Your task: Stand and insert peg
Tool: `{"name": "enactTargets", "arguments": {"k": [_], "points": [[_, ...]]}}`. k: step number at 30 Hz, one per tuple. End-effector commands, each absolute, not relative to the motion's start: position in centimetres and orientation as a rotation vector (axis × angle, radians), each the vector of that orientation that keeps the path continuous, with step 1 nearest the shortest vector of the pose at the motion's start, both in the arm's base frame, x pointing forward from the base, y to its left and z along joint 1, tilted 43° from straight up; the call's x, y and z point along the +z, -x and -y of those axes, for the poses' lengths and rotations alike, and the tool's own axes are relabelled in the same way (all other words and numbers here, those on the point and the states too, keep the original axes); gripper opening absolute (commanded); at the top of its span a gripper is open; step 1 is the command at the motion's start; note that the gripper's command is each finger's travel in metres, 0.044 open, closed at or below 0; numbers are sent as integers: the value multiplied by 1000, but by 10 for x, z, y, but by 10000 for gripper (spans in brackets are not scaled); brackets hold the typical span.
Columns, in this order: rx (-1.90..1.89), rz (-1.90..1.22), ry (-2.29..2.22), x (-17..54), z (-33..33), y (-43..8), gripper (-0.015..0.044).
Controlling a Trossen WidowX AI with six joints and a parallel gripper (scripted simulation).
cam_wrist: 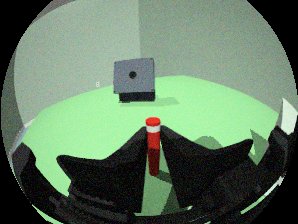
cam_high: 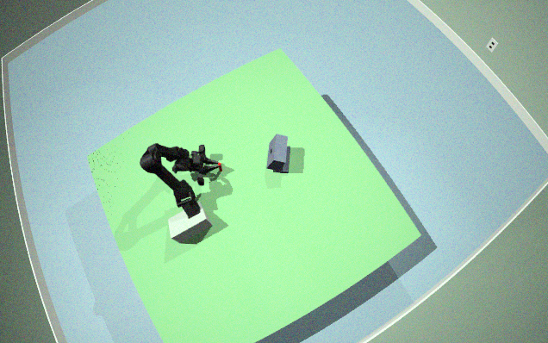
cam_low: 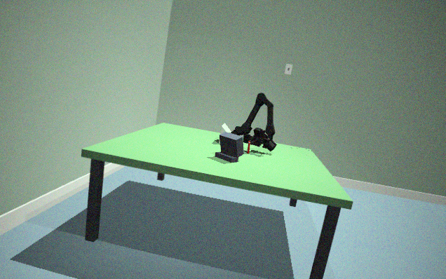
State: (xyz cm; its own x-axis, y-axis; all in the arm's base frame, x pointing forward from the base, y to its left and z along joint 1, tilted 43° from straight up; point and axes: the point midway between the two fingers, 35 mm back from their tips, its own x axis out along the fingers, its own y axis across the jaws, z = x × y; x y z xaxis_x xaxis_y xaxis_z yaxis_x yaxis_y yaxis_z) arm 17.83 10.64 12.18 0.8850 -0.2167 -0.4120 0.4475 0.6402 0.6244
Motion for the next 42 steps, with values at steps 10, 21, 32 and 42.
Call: {"name": "enactTargets", "arguments": {"k": [10, 21, 32, 42], "points": [[-389, -301, -791, 120, -109, -176, 49], [-390, -295, -792, 121, -107, -177, 130], [-390, -295, -792, 121, -107, -177, 130], [-390, -295, -792, 121, -107, -177, 130]]}}
